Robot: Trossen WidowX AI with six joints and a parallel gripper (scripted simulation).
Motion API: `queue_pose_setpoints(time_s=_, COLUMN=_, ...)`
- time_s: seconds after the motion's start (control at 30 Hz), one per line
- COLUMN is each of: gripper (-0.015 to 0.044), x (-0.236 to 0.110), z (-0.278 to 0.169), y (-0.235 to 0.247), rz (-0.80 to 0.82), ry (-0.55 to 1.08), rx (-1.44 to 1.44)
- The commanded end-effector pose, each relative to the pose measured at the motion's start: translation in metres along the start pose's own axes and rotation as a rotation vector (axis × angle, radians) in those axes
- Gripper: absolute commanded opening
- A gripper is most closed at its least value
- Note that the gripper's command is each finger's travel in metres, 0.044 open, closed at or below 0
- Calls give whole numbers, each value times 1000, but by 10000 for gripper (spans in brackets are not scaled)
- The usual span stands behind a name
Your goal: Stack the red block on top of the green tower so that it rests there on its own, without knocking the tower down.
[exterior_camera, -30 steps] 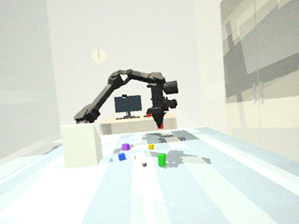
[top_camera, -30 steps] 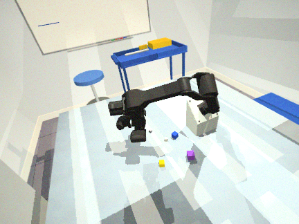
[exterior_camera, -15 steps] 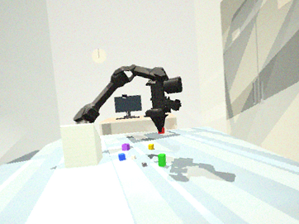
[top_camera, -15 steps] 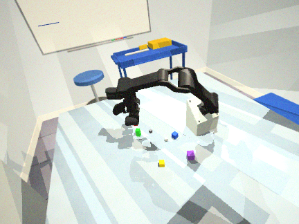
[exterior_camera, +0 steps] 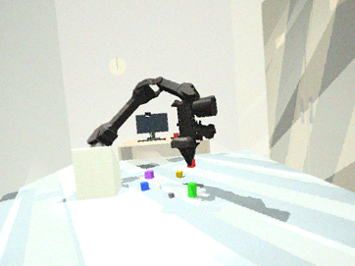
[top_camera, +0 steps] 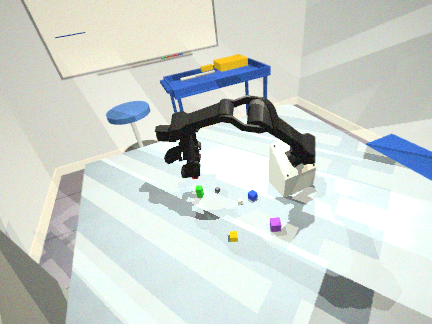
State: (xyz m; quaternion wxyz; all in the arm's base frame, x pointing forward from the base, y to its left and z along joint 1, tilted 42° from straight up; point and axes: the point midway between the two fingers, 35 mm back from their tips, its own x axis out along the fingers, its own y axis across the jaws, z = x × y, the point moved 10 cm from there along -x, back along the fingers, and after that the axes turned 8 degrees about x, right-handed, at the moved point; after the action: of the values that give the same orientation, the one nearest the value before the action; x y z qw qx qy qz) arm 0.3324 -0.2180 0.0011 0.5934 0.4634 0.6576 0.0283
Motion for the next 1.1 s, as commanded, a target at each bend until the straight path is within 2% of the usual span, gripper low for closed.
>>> queue_pose_setpoints(time_s=0.0, gripper=0, x=26, z=-2, y=-2, rz=3, ry=21, rx=10)
queue_pose_setpoints(time_s=0.2, gripper=0, x=31, z=-1, y=-2, rz=3, ry=21, rx=10)
queue_pose_setpoints(time_s=0.43, gripper=0, x=58, z=-1, y=0, rz=5, ry=21, rx=10)
queue_pose_setpoints(time_s=1.07, gripper=0, x=58, z=-1, y=0, rz=5, ry=21, rx=10)
